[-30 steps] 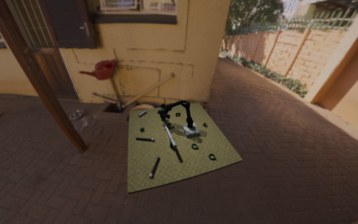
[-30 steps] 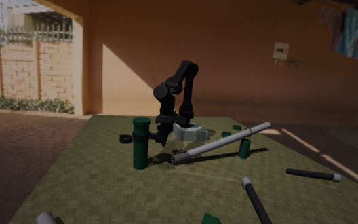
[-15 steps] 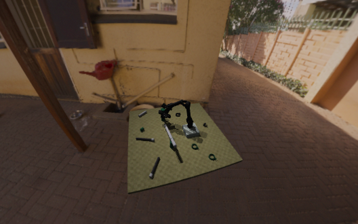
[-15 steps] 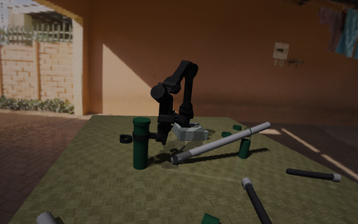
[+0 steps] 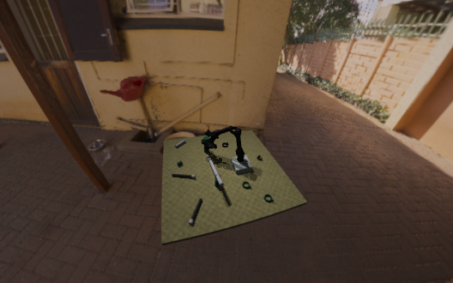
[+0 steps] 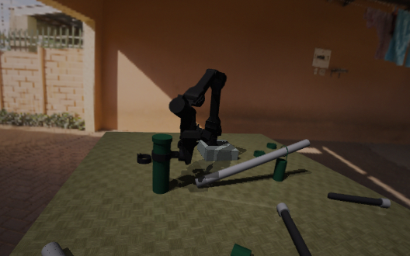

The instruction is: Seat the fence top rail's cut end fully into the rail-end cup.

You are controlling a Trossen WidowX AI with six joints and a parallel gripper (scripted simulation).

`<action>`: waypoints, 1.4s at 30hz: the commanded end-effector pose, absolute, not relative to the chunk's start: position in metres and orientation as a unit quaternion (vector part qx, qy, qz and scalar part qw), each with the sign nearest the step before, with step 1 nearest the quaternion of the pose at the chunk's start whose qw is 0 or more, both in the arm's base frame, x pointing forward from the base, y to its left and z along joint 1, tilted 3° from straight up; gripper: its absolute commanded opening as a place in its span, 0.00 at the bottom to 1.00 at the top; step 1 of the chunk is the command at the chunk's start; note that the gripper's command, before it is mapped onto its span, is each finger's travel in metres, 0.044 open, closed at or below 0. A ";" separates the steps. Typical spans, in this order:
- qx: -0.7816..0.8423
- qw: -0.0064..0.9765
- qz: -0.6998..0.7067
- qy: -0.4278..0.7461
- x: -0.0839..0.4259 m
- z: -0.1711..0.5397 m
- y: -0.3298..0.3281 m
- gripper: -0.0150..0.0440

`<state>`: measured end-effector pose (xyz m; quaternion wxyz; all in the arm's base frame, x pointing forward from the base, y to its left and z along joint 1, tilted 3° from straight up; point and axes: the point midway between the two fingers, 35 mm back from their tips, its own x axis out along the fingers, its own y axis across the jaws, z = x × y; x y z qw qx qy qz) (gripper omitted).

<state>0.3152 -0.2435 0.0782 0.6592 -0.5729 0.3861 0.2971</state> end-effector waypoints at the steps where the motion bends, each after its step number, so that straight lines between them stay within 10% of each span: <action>1: -0.579 0.654 0.307 0.378 0.311 0.078 -0.243 0.25; 38: -0.592 0.644 0.325 0.360 0.307 0.078 -0.242 0.25; 42: -0.592 0.644 0.325 0.360 0.307 0.078 -0.242 0.43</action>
